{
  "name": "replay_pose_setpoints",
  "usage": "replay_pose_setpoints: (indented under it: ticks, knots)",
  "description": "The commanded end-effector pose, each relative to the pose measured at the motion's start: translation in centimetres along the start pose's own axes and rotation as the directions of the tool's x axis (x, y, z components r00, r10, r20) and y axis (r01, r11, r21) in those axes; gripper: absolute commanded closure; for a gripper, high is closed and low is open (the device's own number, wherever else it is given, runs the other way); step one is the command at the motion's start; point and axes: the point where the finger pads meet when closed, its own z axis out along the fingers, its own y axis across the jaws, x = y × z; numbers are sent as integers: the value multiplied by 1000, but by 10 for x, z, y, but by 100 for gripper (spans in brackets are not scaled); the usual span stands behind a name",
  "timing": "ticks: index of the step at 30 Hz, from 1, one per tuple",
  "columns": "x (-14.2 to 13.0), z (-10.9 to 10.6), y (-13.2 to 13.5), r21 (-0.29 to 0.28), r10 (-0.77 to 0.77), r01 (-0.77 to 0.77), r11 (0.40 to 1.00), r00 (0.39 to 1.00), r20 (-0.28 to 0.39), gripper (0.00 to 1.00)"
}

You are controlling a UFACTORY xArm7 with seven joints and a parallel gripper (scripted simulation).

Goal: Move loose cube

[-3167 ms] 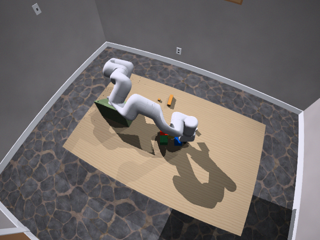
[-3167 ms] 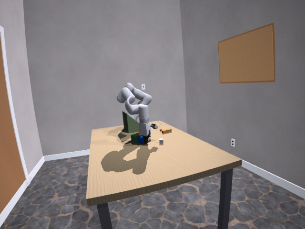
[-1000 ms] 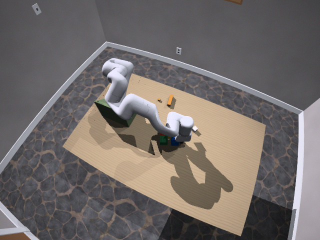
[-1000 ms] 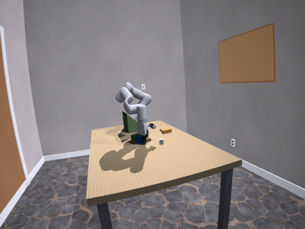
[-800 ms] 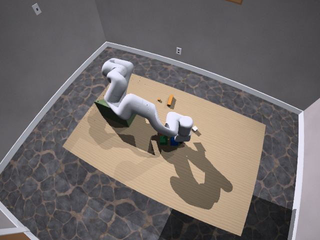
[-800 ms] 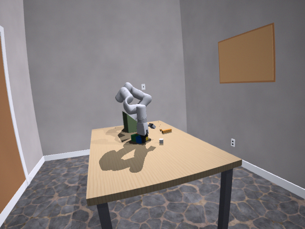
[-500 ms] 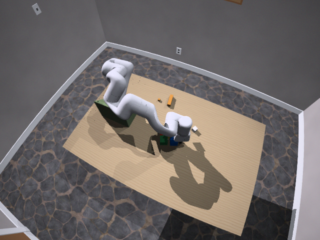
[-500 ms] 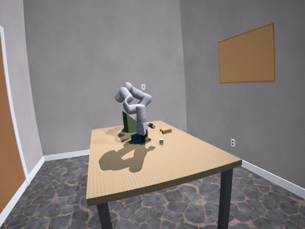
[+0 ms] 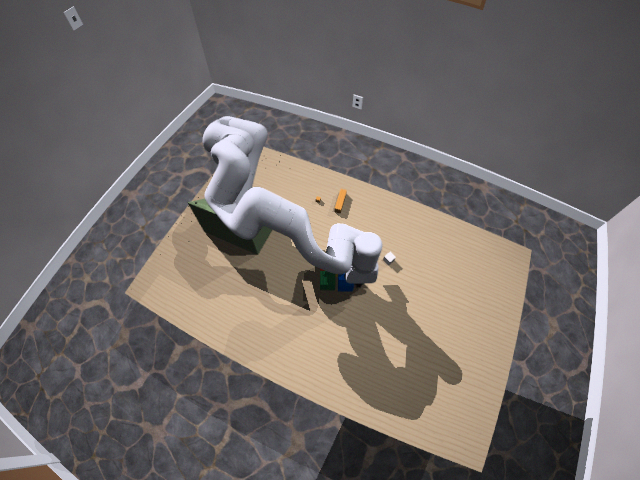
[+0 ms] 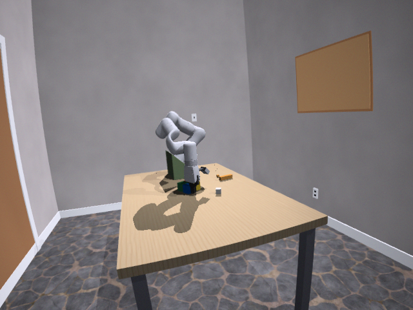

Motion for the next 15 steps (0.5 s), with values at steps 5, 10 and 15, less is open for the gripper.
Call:
replay_pose_setpoints:
  ticks: [5, 10, 15]
  knots:
    - [-1, -2, -2, -4, 0, 0, 1000, 1000, 3, 100]
    - [-1, -2, -4, -4, 0, 0, 1000, 1000, 3, 100]
    - [-1, -2, -5, -4, 0, 0, 1000, 1000, 3, 100]
